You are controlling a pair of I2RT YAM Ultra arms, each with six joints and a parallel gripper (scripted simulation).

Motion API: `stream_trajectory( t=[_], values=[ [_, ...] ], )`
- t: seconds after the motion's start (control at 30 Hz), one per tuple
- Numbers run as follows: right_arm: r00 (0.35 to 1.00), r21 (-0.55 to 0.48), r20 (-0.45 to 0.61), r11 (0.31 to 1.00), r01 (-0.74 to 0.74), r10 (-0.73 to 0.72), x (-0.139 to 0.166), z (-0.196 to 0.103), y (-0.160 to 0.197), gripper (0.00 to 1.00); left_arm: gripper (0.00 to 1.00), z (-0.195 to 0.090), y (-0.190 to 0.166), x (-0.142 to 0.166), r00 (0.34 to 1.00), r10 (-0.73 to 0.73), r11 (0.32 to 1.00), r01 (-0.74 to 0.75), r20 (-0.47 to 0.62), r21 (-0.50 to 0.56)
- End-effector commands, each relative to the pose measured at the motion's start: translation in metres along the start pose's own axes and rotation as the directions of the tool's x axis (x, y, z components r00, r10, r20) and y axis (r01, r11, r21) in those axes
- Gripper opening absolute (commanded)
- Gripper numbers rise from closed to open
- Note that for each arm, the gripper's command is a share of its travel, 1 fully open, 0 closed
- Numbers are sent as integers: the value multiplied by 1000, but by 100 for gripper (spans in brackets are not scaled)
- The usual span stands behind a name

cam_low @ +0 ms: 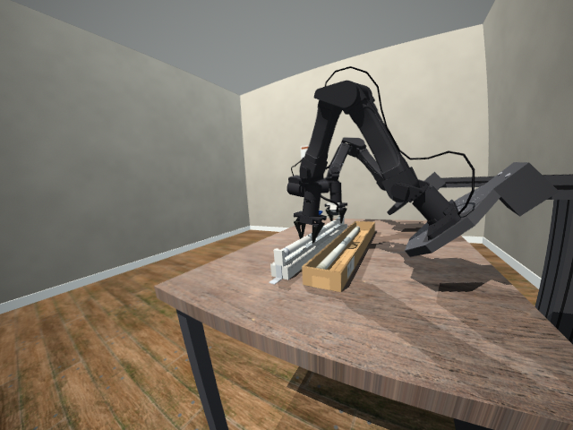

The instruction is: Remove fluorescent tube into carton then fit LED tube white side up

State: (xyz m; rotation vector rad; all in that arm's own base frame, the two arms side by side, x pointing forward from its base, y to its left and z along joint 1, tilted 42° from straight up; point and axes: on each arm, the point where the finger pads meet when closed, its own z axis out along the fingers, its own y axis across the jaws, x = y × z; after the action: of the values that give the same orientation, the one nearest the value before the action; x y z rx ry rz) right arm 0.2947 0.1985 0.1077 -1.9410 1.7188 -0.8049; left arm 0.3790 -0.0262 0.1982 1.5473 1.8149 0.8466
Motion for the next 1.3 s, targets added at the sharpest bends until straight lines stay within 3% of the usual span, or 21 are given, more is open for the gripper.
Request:
stream_trajectory(
  t=[0.0,0.53,0.57,1.17,1.27],
  values=[
    [998,43,65,999,-15,13,-15,-15,-15,49,11,-16,25,-10,999,-4,997,7,42,-74],
    [998,41,64,999,-16,13,-14,-15,-15,49,11,-16,25,-10,999,-4,997,7,42,-74],
    [998,41,64,999,-16,13,-14,-15,-15,11,11,-16,25,-10,999,-4,997,7,42,-74],
    [998,43,66,999,-24,21,-15,-15,-15,11,11,-12,22,-11,999,-3,998,5,39,-62],
    [999,13,48,1000,-7,6,-14,-11,-10,11,11,-3,10,-9,1000,1,1000,-1,27,-7]
  ],
)
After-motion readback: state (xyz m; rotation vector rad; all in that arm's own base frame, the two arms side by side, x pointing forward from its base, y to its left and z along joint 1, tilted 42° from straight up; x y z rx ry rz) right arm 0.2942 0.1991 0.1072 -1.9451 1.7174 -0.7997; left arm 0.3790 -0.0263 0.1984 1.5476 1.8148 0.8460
